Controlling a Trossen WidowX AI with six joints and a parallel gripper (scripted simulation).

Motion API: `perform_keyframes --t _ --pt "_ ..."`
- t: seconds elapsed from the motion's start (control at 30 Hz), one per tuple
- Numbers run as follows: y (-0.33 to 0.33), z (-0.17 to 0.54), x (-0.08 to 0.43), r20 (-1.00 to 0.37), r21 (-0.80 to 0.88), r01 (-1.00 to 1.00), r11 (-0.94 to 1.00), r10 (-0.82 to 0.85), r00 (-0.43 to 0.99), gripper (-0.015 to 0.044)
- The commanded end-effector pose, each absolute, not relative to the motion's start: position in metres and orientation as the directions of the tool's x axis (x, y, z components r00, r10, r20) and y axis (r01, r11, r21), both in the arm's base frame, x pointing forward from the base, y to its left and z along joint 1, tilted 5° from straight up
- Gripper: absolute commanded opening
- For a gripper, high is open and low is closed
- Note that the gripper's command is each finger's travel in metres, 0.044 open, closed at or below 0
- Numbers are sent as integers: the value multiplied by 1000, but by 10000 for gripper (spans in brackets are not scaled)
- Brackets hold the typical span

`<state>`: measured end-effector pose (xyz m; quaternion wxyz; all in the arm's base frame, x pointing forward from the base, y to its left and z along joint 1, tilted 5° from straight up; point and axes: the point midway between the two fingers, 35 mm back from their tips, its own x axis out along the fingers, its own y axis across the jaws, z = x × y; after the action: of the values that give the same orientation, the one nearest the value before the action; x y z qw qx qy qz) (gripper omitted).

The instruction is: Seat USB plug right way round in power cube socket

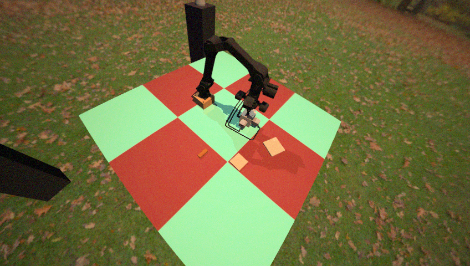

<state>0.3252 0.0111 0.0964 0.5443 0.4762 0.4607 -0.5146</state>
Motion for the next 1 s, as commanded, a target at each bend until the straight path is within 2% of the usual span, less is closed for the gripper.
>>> perform_keyframes --t 0.0,0.97 --pt "10 95 326 -991 45 999 14 -124 47 0" --pt "10 92 326 -991 45 999 14 -124 47 0"
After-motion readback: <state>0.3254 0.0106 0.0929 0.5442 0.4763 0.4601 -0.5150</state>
